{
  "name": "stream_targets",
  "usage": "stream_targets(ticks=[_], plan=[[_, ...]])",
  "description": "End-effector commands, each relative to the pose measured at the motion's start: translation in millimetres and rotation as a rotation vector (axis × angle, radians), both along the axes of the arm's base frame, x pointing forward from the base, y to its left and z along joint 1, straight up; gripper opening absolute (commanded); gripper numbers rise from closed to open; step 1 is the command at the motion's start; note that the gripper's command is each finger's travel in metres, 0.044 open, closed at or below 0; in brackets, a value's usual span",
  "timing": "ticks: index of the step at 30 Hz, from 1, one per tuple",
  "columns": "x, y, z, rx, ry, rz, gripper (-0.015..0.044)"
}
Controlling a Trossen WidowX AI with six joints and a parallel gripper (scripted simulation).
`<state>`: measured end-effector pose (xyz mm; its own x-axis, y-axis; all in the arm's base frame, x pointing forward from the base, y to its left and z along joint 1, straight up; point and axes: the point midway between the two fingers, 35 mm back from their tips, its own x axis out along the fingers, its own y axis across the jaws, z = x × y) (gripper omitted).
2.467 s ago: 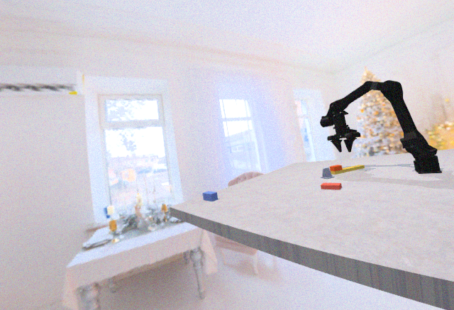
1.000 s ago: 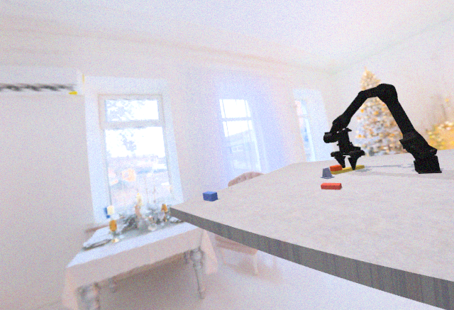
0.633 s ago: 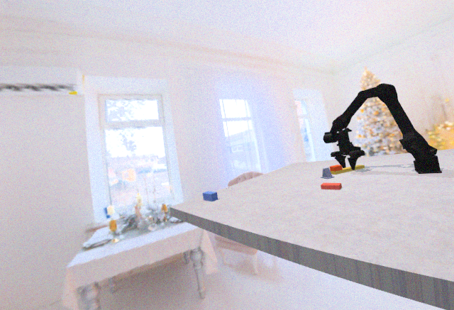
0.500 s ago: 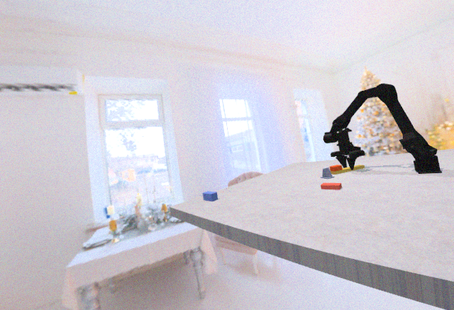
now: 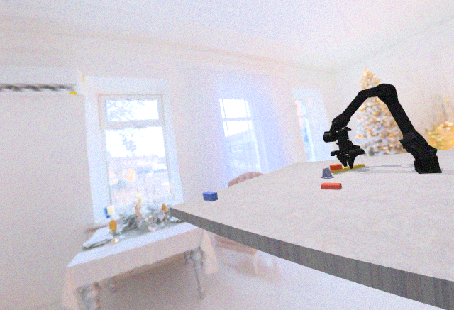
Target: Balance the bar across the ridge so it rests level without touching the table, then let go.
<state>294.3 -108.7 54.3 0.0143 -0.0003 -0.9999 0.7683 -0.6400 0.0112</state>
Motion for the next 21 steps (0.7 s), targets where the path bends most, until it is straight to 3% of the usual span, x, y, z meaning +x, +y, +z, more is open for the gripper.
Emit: stream_targets(ticks=[1,21], plan=[[2.9,-1.2,12.1,-0.005,-0.010,0.001,0.0000],[2.7,-1.4,63.5,-0.007,-0.010,0.005,0.0000]])
